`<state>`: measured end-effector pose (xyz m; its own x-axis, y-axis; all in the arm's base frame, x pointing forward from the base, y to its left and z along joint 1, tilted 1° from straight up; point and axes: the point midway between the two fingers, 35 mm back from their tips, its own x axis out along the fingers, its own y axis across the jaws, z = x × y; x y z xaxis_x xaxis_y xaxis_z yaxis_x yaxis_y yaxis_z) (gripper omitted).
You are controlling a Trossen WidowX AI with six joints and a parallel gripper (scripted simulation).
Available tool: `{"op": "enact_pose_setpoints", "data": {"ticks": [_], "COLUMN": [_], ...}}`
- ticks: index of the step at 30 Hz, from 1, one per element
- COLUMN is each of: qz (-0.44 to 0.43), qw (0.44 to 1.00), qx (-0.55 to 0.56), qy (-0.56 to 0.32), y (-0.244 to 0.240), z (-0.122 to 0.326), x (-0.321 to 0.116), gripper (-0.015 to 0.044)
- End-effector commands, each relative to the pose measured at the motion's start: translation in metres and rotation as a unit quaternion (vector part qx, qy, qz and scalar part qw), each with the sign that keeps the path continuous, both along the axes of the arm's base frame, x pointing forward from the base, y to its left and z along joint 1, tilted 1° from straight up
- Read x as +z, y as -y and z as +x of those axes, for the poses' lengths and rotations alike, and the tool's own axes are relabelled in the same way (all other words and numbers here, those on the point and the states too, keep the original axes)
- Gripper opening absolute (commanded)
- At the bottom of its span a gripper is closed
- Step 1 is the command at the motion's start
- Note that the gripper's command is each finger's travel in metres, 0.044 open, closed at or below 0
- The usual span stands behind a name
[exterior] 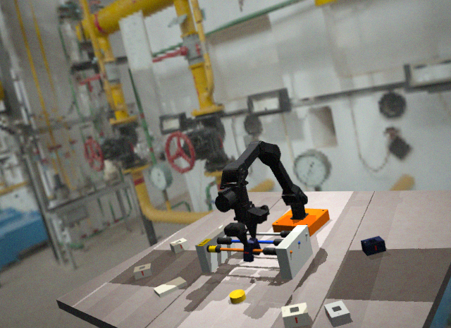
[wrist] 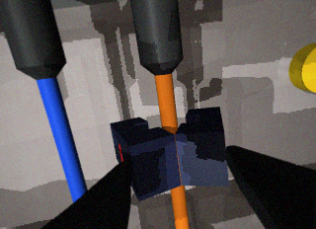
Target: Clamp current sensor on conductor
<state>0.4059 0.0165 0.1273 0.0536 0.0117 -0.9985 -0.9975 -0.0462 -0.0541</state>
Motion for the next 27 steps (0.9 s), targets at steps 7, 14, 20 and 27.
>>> {"op": "enact_pose_setpoints", "data": {"ticks": [7, 14, 20, 27], "qz": [0.0, 0.0, 0.0, 0.002], "qw": [1.0, 1.0, 1.0, 1.0], "qx": [0.0, 0.0, 0.0, 0.002], "qy": [0.0, 0.0, 0.0, -0.004], "y": [0.0, 0.0, 0.0, -0.001], "z": [0.0, 0.0, 0.0, 0.002], "x": [0.0, 0.0, 0.0, -0.03], "gripper": [0.021, 0.0394, 0.044, 0.044]}}
